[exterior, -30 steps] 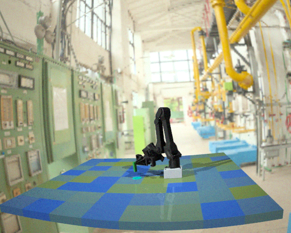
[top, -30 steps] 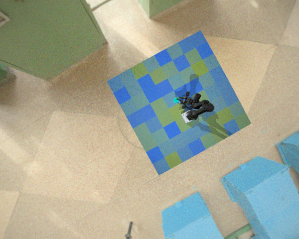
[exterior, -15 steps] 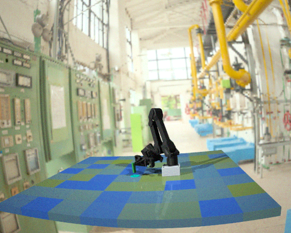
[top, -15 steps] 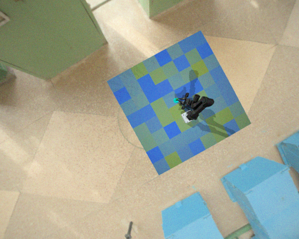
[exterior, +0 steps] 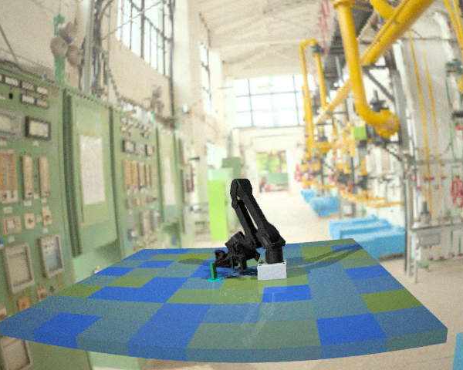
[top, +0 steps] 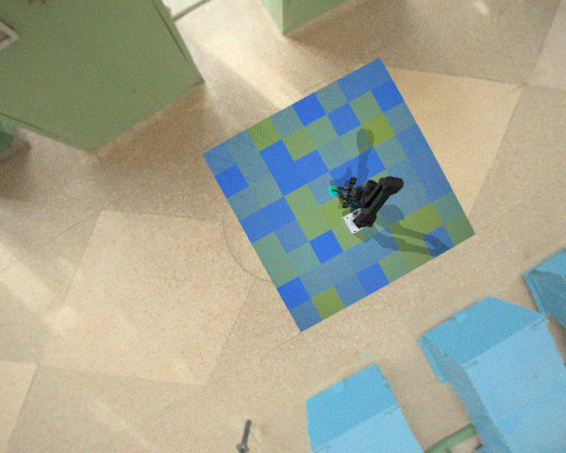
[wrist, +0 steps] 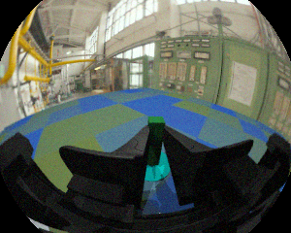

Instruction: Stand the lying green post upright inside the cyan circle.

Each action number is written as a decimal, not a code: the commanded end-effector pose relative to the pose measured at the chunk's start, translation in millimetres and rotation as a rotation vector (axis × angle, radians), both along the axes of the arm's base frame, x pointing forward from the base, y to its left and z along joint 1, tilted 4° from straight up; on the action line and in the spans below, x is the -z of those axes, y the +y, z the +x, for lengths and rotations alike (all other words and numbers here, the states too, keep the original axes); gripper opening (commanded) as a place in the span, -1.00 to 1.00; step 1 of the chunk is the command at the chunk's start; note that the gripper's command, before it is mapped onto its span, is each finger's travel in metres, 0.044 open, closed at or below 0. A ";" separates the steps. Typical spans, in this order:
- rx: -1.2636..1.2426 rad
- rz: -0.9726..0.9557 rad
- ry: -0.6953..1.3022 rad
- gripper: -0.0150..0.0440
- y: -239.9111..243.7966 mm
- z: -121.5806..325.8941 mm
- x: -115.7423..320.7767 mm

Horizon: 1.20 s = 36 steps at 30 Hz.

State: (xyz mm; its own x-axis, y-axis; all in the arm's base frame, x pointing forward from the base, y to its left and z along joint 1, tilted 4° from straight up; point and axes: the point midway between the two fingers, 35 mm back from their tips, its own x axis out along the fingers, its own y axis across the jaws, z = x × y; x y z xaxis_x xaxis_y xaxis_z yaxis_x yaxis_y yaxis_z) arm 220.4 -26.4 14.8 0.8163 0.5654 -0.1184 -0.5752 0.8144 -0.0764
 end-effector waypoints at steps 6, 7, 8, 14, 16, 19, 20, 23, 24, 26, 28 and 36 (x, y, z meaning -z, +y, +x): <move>0.002 0.005 0.005 -0.42 0.3 0.0 4.9; 0.002 0.005 0.005 -0.42 0.3 0.0 4.9; 0.002 0.005 0.005 -0.42 0.3 0.0 4.9; 0.002 0.005 0.005 -0.15 0.3 0.0 4.9; 0.002 0.005 0.005 0.03 0.3 0.0 4.9; 0.002 0.005 0.005 0.30 0.3 0.0 4.9; 0.002 0.005 0.005 0.39 0.3 0.0 4.9; 0.002 0.005 0.005 0.65 0.3 0.0 4.9; 0.002 0.005 0.005 0.74 0.3 0.0 4.9; 0.002 0.005 0.005 0.86 0.3 0.0 4.9; 0.002 0.005 0.005 0.86 -0.2 0.4 3.5; 0.001 0.005 0.005 0.86 -4.4 4.8 -13.1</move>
State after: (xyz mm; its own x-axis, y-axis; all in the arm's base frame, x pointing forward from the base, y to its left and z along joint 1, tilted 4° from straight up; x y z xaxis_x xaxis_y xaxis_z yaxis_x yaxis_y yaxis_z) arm 222.9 -28.4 20.8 0.8149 0.5674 -0.1178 -0.5767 0.8141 -0.0681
